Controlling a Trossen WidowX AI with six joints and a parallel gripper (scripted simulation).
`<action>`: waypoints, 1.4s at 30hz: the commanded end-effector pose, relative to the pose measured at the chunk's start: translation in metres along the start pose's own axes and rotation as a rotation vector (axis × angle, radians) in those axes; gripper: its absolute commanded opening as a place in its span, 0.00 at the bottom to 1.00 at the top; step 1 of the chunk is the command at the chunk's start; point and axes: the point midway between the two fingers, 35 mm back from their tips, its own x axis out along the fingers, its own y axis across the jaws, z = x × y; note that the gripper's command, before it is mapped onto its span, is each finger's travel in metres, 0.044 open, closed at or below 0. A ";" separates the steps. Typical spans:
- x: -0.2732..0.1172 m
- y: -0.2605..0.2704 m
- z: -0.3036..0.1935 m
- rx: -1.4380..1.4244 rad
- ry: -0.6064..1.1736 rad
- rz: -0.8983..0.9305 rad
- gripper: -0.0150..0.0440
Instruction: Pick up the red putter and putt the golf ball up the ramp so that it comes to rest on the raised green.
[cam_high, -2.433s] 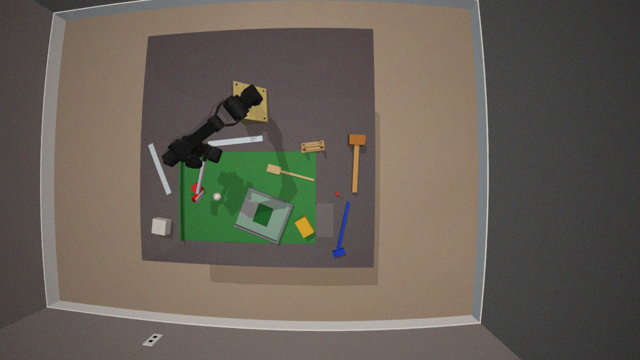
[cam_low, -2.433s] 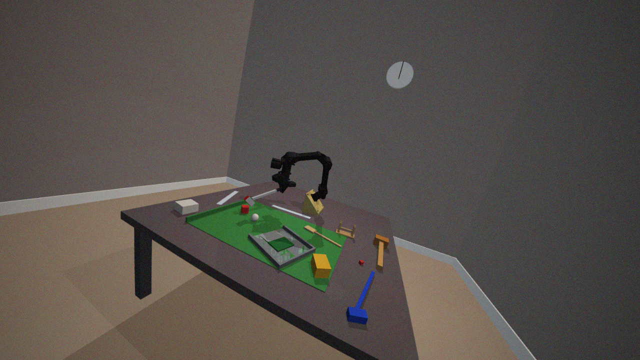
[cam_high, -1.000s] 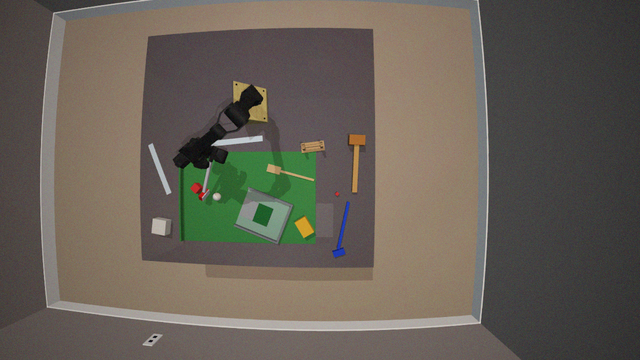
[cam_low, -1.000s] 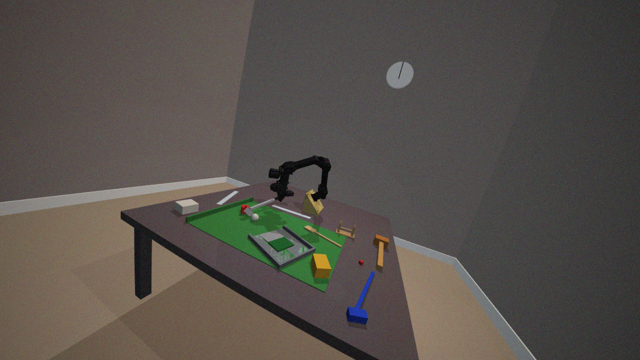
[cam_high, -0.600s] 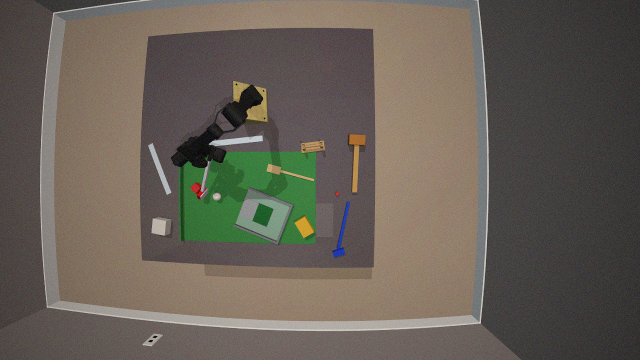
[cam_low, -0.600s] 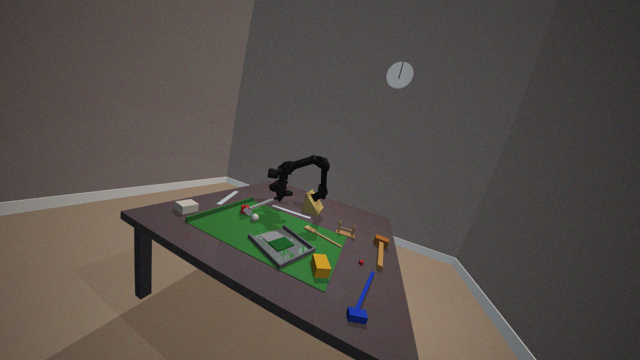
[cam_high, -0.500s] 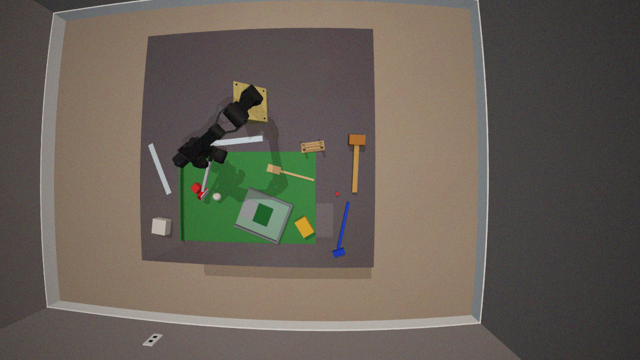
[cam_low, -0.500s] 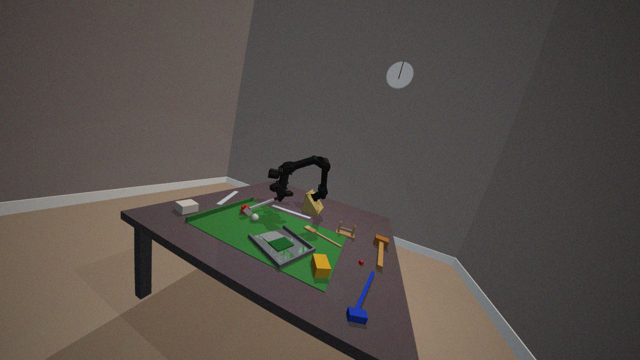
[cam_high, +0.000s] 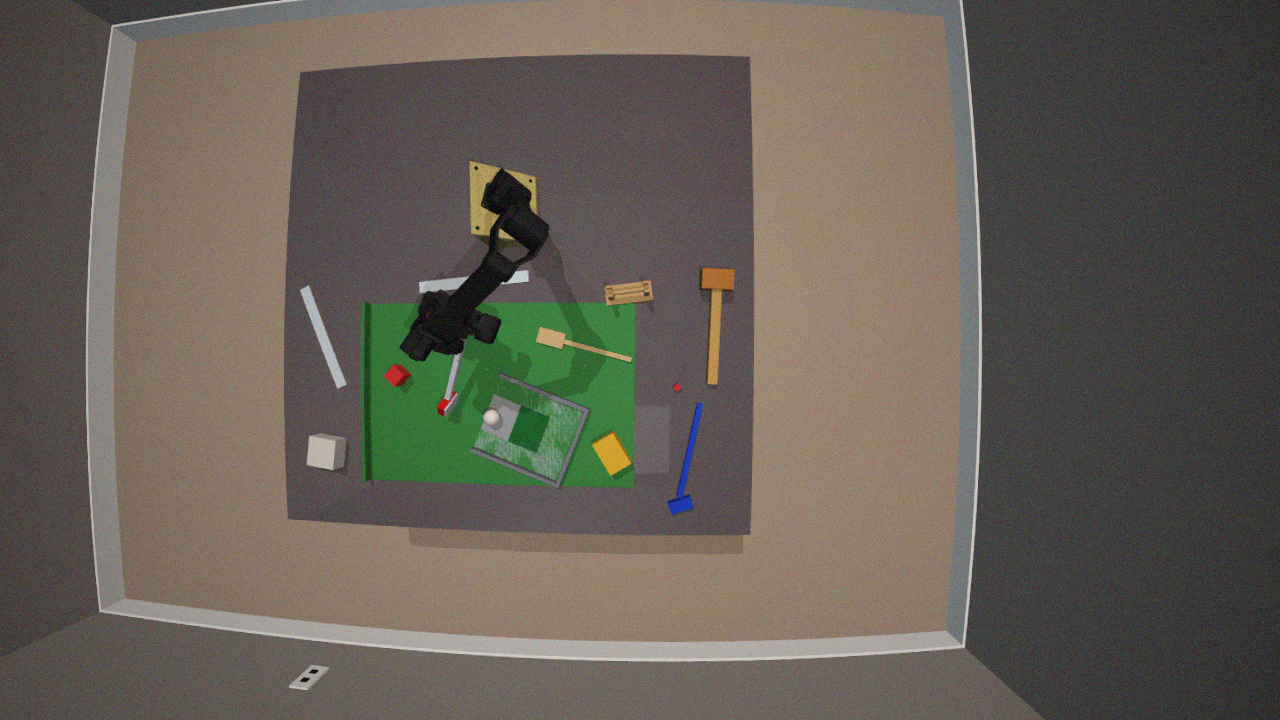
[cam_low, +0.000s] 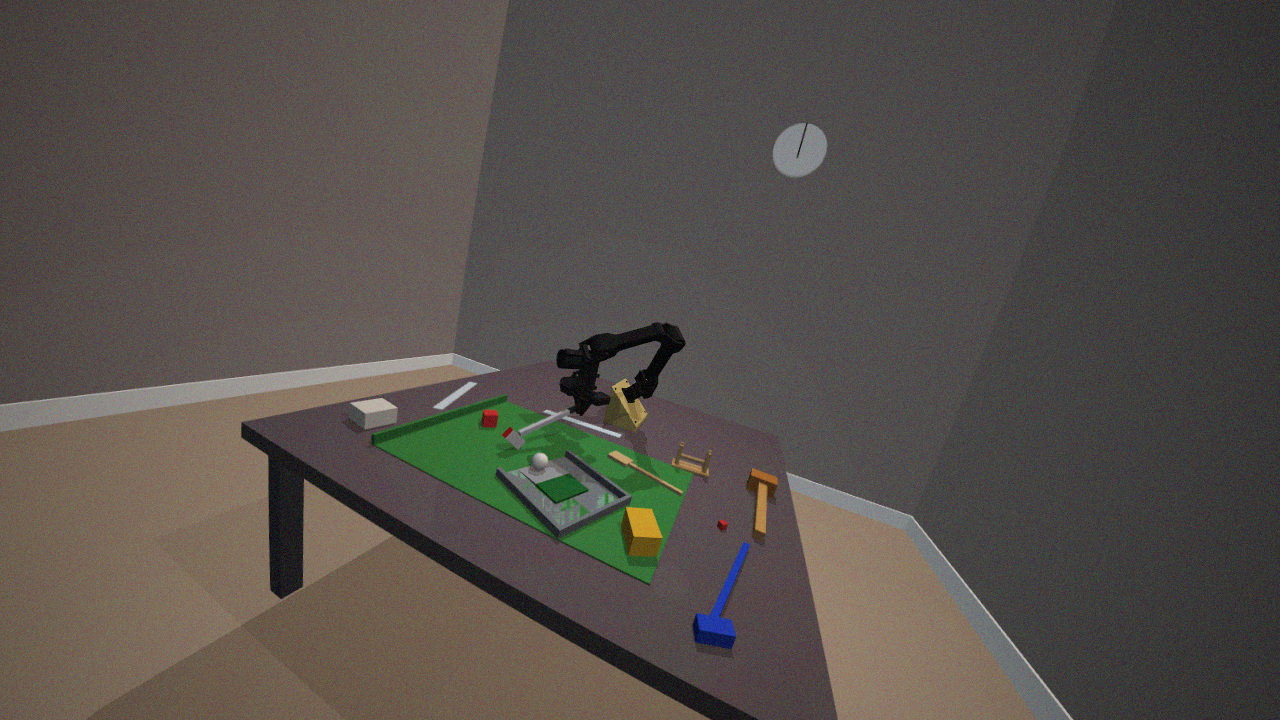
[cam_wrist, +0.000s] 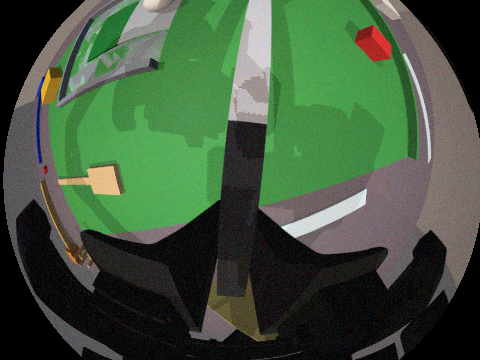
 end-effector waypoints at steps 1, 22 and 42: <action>-0.017 0.001 0.002 0.006 -0.013 0.004 0.25; -0.048 0.001 0.000 0.015 -0.011 0.009 0.25; -0.048 0.001 0.000 0.015 -0.011 0.009 0.25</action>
